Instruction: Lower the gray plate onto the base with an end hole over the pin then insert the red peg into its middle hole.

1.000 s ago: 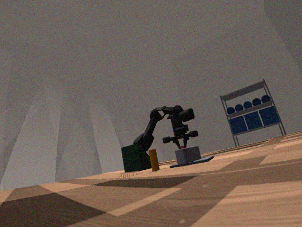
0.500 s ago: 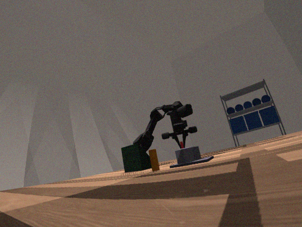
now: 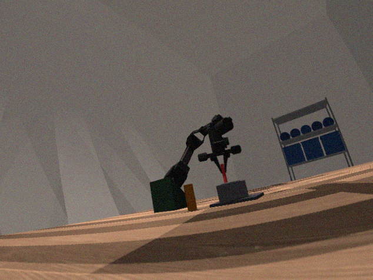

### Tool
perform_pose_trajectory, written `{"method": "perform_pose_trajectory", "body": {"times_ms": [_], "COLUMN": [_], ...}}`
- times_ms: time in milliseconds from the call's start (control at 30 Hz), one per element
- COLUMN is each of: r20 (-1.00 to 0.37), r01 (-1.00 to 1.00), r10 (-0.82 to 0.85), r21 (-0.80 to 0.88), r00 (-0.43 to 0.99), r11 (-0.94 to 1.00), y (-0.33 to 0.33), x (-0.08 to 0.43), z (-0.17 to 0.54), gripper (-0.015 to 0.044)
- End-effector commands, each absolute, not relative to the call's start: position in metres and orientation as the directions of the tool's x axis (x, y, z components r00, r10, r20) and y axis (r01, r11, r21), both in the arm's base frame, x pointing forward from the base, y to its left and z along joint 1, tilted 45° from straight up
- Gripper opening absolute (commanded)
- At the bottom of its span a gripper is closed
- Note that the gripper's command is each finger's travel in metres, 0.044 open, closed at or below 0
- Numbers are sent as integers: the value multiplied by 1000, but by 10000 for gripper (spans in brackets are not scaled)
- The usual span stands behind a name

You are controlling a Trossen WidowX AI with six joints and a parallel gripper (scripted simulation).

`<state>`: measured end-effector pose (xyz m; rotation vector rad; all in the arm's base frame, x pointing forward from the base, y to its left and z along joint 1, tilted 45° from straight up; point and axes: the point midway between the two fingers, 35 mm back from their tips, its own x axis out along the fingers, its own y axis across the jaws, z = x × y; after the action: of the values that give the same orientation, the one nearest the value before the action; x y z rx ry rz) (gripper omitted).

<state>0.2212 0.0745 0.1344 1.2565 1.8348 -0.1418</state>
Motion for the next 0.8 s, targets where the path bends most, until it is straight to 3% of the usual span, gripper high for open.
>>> {"method": "perform_pose_trajectory", "body": {"times_ms": [0,767], "r20": [-710,-714], "r01": [798,797], "r10": [698,693], "r21": [362,364], "r00": [-99,-95], "r11": [481,483], "y": [74,45], "x": [222,275], "z": [134,113], "gripper": [0,0]}}
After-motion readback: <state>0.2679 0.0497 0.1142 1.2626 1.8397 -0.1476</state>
